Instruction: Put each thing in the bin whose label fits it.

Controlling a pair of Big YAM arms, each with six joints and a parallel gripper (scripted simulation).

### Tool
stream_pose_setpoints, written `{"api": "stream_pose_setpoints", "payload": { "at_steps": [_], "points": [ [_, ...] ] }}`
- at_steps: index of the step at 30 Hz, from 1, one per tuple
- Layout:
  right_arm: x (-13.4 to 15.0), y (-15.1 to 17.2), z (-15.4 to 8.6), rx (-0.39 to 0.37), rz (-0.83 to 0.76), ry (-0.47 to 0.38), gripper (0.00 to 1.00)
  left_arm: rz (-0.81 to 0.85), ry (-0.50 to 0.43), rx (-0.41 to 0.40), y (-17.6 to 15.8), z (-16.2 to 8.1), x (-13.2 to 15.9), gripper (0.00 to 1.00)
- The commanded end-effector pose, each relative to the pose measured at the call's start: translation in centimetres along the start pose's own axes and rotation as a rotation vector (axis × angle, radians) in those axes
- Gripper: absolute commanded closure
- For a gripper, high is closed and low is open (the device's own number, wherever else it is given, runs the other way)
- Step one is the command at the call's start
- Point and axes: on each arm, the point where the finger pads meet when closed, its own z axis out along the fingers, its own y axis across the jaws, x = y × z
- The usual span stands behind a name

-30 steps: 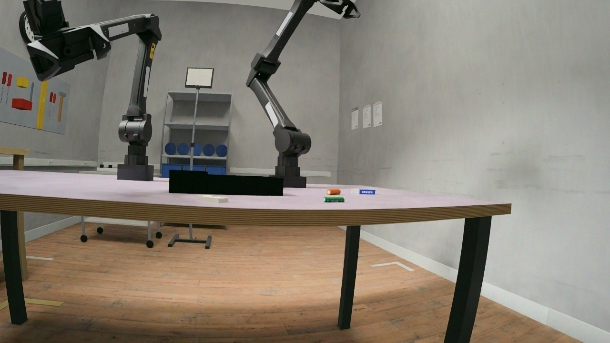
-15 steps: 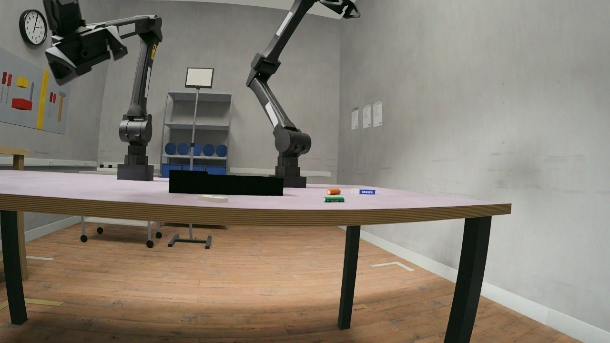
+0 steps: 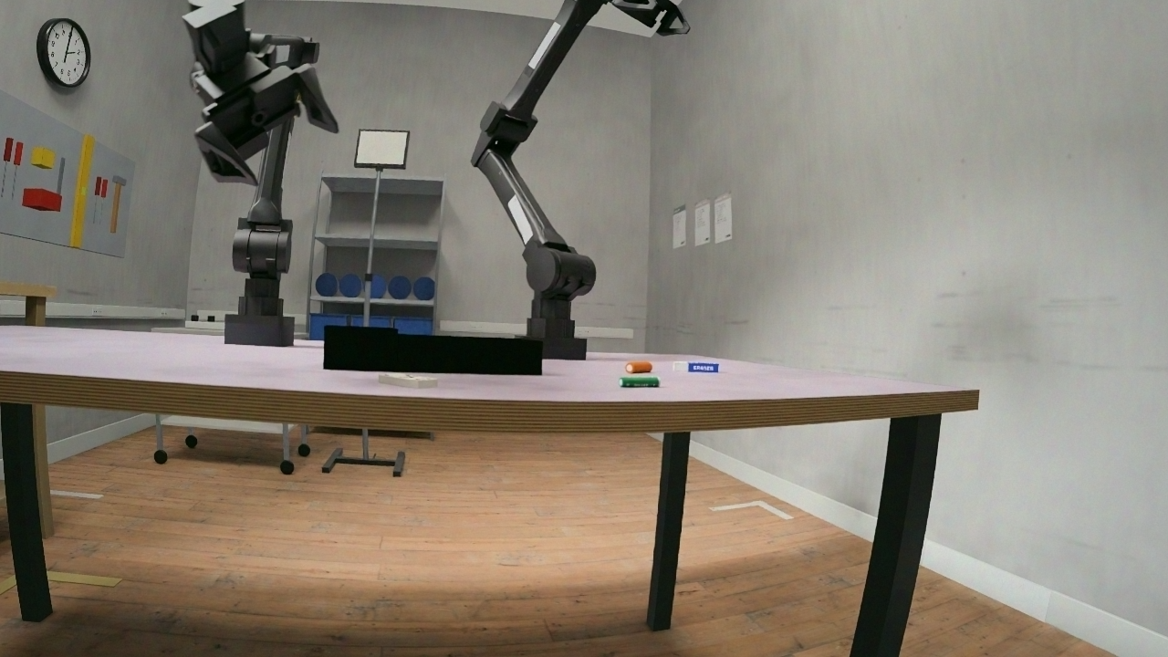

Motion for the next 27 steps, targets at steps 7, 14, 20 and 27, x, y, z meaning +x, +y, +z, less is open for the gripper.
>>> {"api": "stream_pose_setpoints", "payload": {
  "at_steps": [7, 14, 20, 27],
  "points": [
    [4.8, 3.5, 1.1, 0.106, 0.130, 0.139, 0.00, 0.002, -0.062, 0.006, -0.4, -2.9, -1.0, 0.00],
    [7.8, 7.0, 1.0, 0.225, 0.171, 0.231, 0.00, 0.002, -0.062, 0.006, -0.4, -2.9, -1.0, 0.00],
    [11.5, 7.4, 0.7, 0.309, 0.200, 0.305, 0.00, 0.002, -0.062, 0.006, -0.4, -2.9, -1.0, 0.00],
    [15.4, 9.8, -1.1, 0.456, 0.205, 0.383, 0.00, 0.002, -0.062, 0.006, -0.4, -2.9, -1.0, 0.00]
  ]
}}
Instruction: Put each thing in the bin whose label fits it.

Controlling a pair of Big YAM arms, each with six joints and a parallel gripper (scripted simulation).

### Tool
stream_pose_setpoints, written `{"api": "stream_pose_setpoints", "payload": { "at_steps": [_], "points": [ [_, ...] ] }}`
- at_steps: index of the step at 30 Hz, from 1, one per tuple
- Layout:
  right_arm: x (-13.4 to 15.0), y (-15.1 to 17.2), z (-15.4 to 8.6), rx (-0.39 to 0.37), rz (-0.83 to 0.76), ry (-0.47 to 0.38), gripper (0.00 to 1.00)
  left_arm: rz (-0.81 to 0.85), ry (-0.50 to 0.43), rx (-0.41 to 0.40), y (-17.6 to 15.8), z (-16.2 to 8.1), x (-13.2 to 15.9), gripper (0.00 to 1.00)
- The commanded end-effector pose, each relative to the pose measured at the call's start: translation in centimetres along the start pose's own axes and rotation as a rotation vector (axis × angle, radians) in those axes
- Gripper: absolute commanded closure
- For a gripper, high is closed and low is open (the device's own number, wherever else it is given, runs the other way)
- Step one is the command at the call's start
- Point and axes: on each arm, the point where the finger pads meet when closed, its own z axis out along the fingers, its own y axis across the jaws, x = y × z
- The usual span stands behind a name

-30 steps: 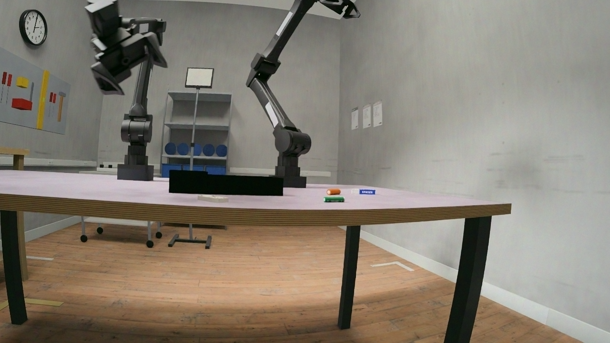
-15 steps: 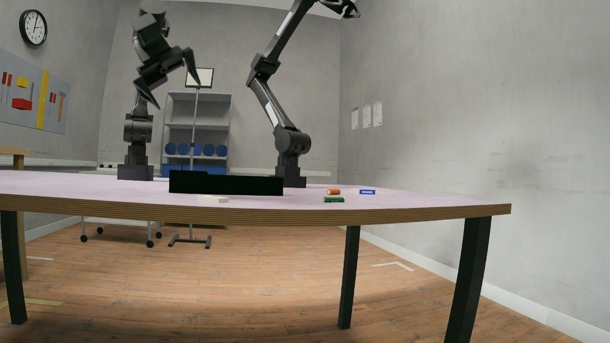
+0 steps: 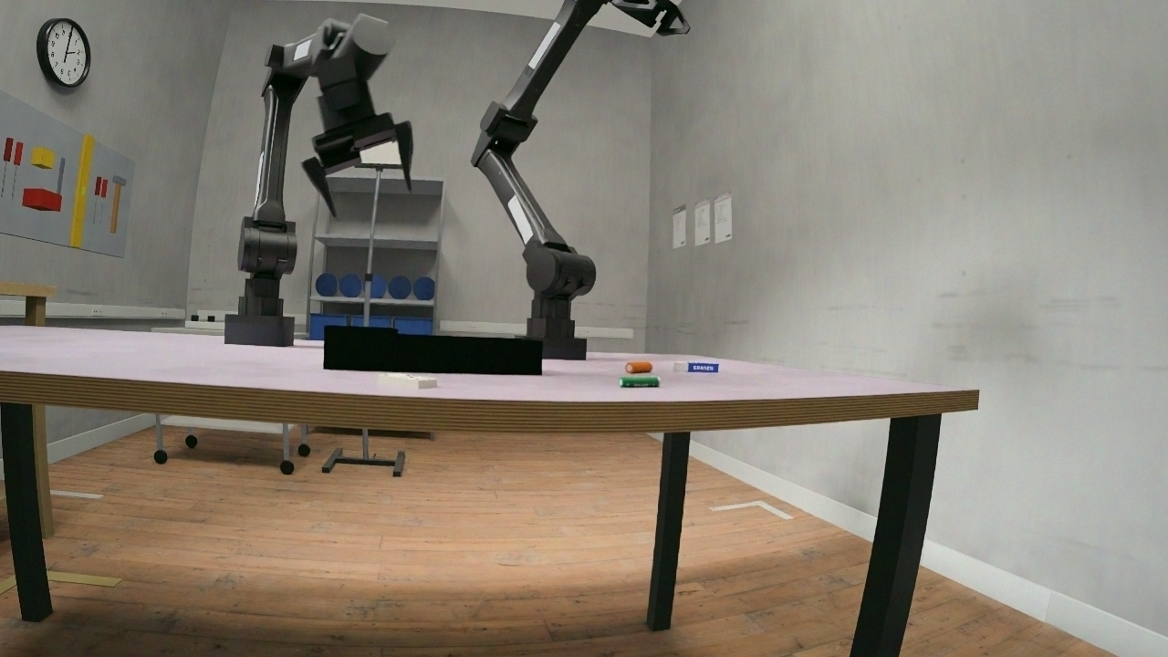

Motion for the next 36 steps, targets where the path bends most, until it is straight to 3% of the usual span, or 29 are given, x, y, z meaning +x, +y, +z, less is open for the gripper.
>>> {"api": "stream_pose_setpoints", "payload": {
  "at_steps": [1, 3, 6, 7, 9, 10, 12, 13, 15, 19, 36],
  "points": [
    [1.3, 2.8, -2.6, 0.040, 0.022, 0.004, 0.00, 0.002, -0.062, 0.006, -0.4, -2.9, -1.0, 0.00],
    [4.3, 1.5, -1.8, 0.100, 0.033, 0.050, 0.00, 0.002, -0.062, 0.006, -0.4, -2.9, -1.0, 0.00],
    [5.0, 0.9, -1.3, 0.111, 0.037, 0.064, 0.00, 0.002, -0.062, 0.006, -0.4, -2.9, -1.0, 0.00],
    [3.9, 2.5, -2.1, 0.142, 0.029, 0.054, 0.00, 0.002, -0.062, 0.006, -0.4, -2.9, -1.0, 0.00],
    [6.4, 1.7, -2.9, 0.177, 0.027, 0.062, 0.00, 0.002, -0.062, 0.006, -0.4, -2.9, -1.0, 0.00],
    [6.4, 2.6, -4.1, 0.206, 0.017, 0.047, 0.00, 0.002, -0.062, 0.006, -0.4, -2.9, -1.0, 0.00],
    [9.0, 1.1, -3.7, 0.270, 0.019, 0.083, 0.00, 0.002, -0.062, 0.006, -0.4, -2.9, -1.0, 0.00],
    [9.4, 0.7, -3.4, 0.278, 0.020, 0.090, 0.00, 0.002, -0.062, 0.006, -0.4, -2.9, -1.0, 0.00],
    [9.5, 2.1, -5.5, 0.329, 0.000, 0.060, 0.00, 0.002, -0.062, 0.006, -0.4, -2.9, -1.0, 0.00],
    [11.4, 0.0, -3.9, 0.385, 0.007, 0.114, 0.00, 0.002, -0.062, 0.006, -0.4, -2.9, -1.0, 0.00],
    [9.4, 0.6, -5.1, 0.354, 0.006, 0.086, 0.00, 0.002, -0.062, 0.006, -0.4, -2.9, -1.0, 0.00]
  ]
}}
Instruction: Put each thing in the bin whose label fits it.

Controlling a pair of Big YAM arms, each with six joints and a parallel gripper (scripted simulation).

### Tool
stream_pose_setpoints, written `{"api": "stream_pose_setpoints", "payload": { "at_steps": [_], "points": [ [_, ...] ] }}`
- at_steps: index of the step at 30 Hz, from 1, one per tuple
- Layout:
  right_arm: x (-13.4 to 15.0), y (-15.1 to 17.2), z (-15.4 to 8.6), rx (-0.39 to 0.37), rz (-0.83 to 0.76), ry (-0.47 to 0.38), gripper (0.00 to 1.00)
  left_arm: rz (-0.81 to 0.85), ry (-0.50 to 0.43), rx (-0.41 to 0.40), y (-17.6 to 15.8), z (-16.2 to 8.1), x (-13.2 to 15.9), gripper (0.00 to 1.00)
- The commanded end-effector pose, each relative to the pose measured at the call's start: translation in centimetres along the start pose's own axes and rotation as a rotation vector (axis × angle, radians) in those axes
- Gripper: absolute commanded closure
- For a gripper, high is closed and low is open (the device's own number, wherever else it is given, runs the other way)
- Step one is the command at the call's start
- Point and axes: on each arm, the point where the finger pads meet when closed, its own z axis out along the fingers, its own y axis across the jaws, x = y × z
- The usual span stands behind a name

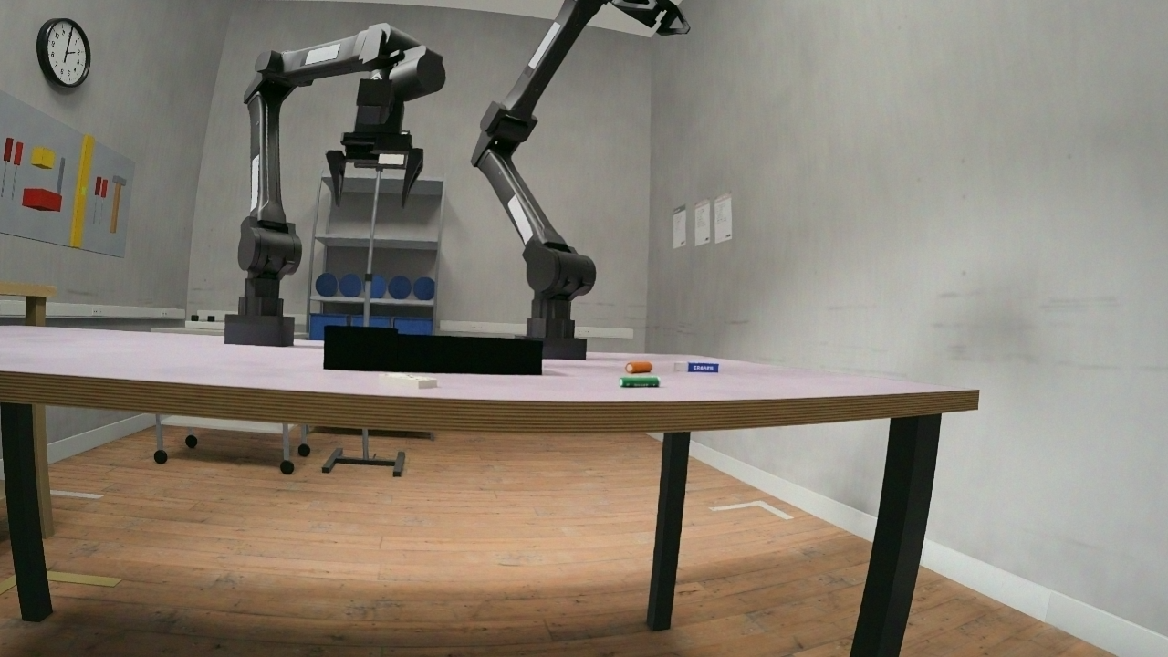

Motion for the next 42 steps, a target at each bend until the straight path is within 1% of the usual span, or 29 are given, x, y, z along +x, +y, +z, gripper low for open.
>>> {"api": "stream_pose_setpoints", "payload": {
  "at_steps": [1, 4, 5, 6, 27, 28, 29, 32, 33, 36, 39, 41, 42],
  "points": [
    [-1.5, 0.6, -1.7, -0.019, 0.003, -0.023, 0.00, 0.002, -0.062, 0.006, -0.4, -2.9, -1.0, 0.00],
    [-1.6, 0.7, -1.8, -0.021, 0.003, -0.024, 0.00, 0.002, -0.062, 0.006, -0.4, -2.9, -1.0, 0.00],
    [-0.9, 0.0, -1.0, -0.007, 0.003, -0.010, 0.00, 0.002, -0.062, 0.006, -0.4, -2.9, -1.0, 0.00],
    [-0.9, -0.1, -0.9, -0.006, 0.003, -0.009, 0.00, 0.002, -0.062, 0.006, -0.4, -2.9, -1.0, 0.00],
    [-1.9, 0.5, -1.9, -0.022, 0.003, -0.026, 0.00, 0.002, -0.062, 0.006, -0.4, -2.9, -1.0, 0.00],
    [-1.9, 0.5, -1.9, -0.021, 0.003, -0.025, 0.00, 0.002, -0.062, 0.006, -0.4, -2.9, -1.0, 0.00],
    [-1.2, 0.4, -1.3, -0.021, 0.002, -0.023, 0.00, 0.002, -0.062, 0.006, -0.4, -2.9, -1.0, 0.00],
    [-1.3, 0.4, -1.3, -0.021, 0.002, -0.023, 0.00, 0.002, -0.062, 0.006, -0.4, -2.9, -1.0, 0.00],
    [-1.9, 0.5, -1.8, -0.020, 0.003, -0.024, 0.00, 0.002, -0.062, 0.006, -0.4, -2.9, -1.0, 0.00],
    [-1.3, 0.4, -1.3, -0.021, 0.002, -0.023, 0.00, 0.002, -0.062, 0.006, -0.4, -2.9, -1.0, 0.00],
    [-1.3, 0.4, -1.3, -0.021, 0.002, -0.023, 0.00, 0.002, -0.062, 0.006, -0.4, -2.9, -1.0, 0.00],
    [-1.8, 0.3, -1.6, -0.016, 0.003, -0.020, 0.00, 0.002, -0.062, 0.006, -0.4, -2.9, -1.0, 0.00],
    [-3.1, 1.4, -1.4, -0.037, -0.047, -0.045, 0.00, 0.002, -0.062, 0.006, -0.4, -2.9, -1.0, 0.00]
  ]
}}
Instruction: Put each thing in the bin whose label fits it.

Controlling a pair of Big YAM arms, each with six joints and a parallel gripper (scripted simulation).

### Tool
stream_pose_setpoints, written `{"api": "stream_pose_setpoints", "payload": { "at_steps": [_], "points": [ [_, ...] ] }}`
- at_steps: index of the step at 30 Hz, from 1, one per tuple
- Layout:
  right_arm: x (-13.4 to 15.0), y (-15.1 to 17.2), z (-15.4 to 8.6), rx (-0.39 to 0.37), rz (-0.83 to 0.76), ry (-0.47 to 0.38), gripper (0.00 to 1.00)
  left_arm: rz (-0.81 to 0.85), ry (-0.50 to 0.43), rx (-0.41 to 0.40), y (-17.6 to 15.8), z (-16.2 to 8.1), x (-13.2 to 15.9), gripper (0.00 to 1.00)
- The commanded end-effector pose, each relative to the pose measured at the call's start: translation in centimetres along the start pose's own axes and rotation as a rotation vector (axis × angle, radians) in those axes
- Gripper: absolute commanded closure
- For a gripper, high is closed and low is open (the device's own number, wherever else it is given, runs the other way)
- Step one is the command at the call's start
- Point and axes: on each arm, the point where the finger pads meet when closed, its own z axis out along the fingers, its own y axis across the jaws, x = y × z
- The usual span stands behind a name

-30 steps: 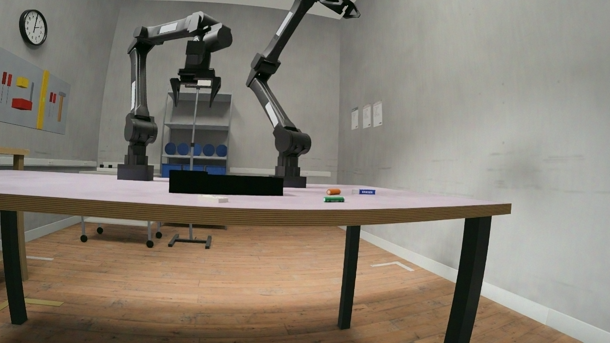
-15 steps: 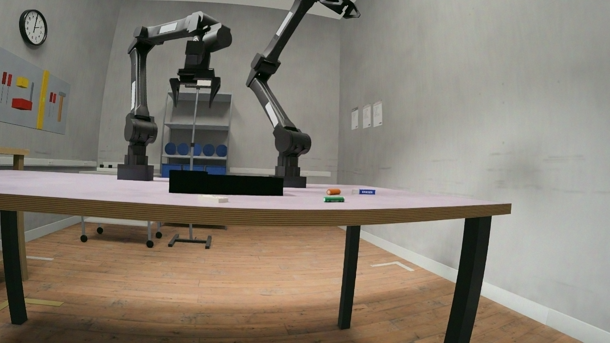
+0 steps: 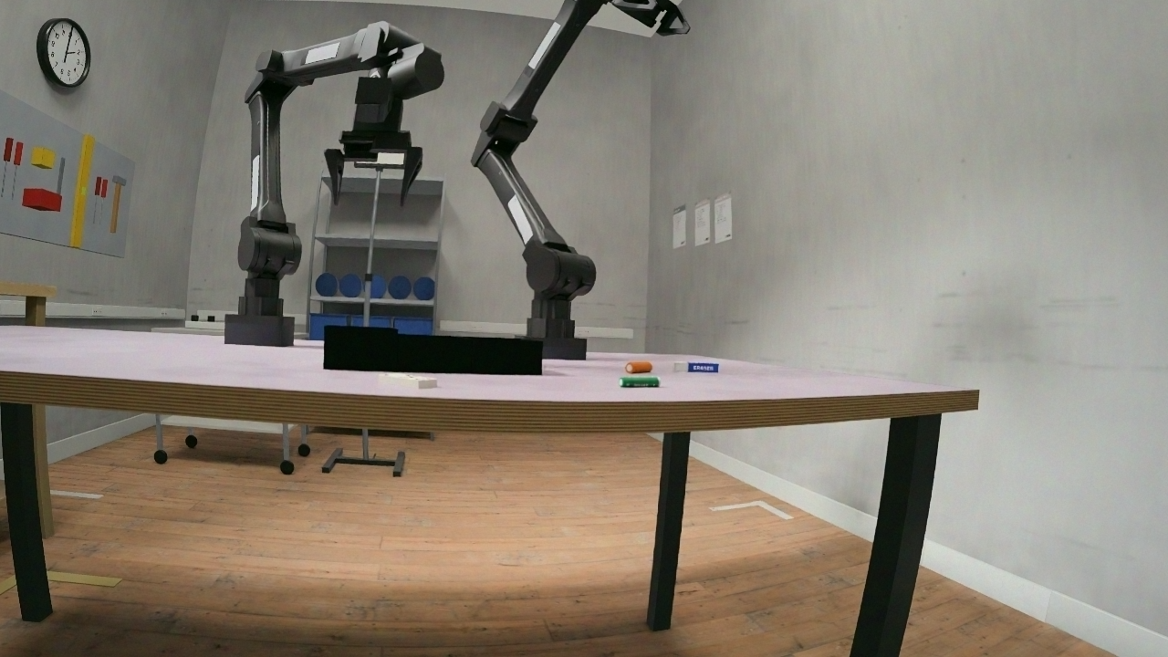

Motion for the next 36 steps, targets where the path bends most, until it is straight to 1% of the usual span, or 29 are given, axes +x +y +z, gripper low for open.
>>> {"api": "stream_pose_setpoints", "payload": {
  "at_steps": [1, 2, 3, 11, 13, 28, 30, 31, 32, 34, 36],
  "points": [
    [-3.2, 2.0, -0.9, -0.037, -0.094, -0.045, 0.00, 0.002, -0.062, 0.006, -0.4, -2.9, -1.0, 0.00],
    [-3.7, 2.4, -0.3, -0.037, -0.144, -0.045, 0.00, 0.002, -0.062, 0.006, -0.4, -2.9, -1.0, 0.00],
    [-4.2, 2.8, 0.2, -0.037, -0.154, -0.044, 0.00, 0.002, -0.062, 0.006, -0.4, -2.9, -1.0, 0.00],
    [-8.5, 6.1, 4.5, -0.035, -0.154, -0.042, 0.00, 0.002, -0.062, 0.006, -0.4, -2.9, -1.0, 0.00],
    [-8.5, 6.1, 4.5, -0.035, -0.154, -0.042, 0.00, 0.002, -0.062, 0.006, -0.4, -2.9, -1.0, 0.00],
    [-16.3, 11.8, 12.5, -0.031, -0.154, -0.039, 0.00, 0.002, -0.062, 0.006, -0.4, -2.9, -1.0, 0.00],
    [-16.3, 11.8, 12.5, -0.031, -0.154, -0.039, 0.00, 0.002, -0.062, 0.006, -0.4, -2.9, -1.0, 0.00],
    [-15.0, 11.4, 12.4, -0.019, -0.154, -0.025, 0.00, 0.002, -0.062, 0.006, -0.4, -2.9, -1.0, 0.00],
    [-15.7, 11.5, 10.7, -0.036, -0.157, -0.046, 0.00, 0.002, -0.062, 0.006, -0.4, -2.9, -1.0, 0.00],
    [-16.1, 11.8, 10.3, -0.043, -0.157, -0.055, 0.00, 0.002, -0.062, 0.006, -0.4, -2.9, -1.0, 0.00],
    [-15.7, 11.5, 10.6, -0.036, -0.157, -0.046, 0.00, 0.002, -0.062, 0.006, -0.4, -2.9, -1.0, 0.00]
  ]
}}
